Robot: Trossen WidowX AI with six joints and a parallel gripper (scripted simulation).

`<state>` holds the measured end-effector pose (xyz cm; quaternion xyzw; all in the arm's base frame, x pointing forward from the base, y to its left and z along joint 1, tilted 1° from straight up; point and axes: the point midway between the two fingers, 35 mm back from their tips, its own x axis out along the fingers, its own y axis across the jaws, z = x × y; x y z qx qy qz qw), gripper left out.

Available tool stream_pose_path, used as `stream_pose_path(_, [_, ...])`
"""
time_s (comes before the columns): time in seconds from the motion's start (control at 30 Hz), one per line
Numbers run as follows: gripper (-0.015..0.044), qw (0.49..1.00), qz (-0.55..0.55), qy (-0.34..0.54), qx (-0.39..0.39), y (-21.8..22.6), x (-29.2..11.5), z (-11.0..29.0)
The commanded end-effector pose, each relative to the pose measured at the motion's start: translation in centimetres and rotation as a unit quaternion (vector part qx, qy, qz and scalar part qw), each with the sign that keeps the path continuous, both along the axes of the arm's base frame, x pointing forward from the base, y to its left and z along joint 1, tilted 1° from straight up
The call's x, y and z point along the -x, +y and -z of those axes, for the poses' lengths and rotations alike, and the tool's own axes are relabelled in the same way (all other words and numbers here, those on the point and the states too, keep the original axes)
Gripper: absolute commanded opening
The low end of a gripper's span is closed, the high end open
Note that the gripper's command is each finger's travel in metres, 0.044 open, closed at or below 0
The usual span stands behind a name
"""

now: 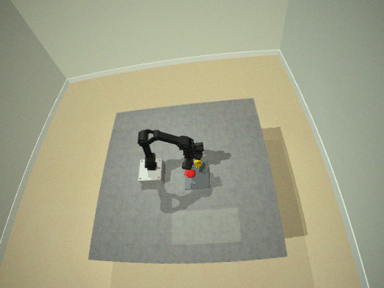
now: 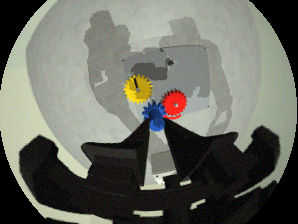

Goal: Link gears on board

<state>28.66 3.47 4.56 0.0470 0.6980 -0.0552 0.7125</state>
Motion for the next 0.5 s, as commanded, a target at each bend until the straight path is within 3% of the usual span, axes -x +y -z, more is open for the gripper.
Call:
stream_pose_path(0.0, [0.0000,1.000,-0.002,-0.002,0.001,-0.49,0.20,0.22])
stream_pose_path(0.47, [0.0000,1.000,-0.002,-0.002,0.001,-0.48,0.18,0.09])
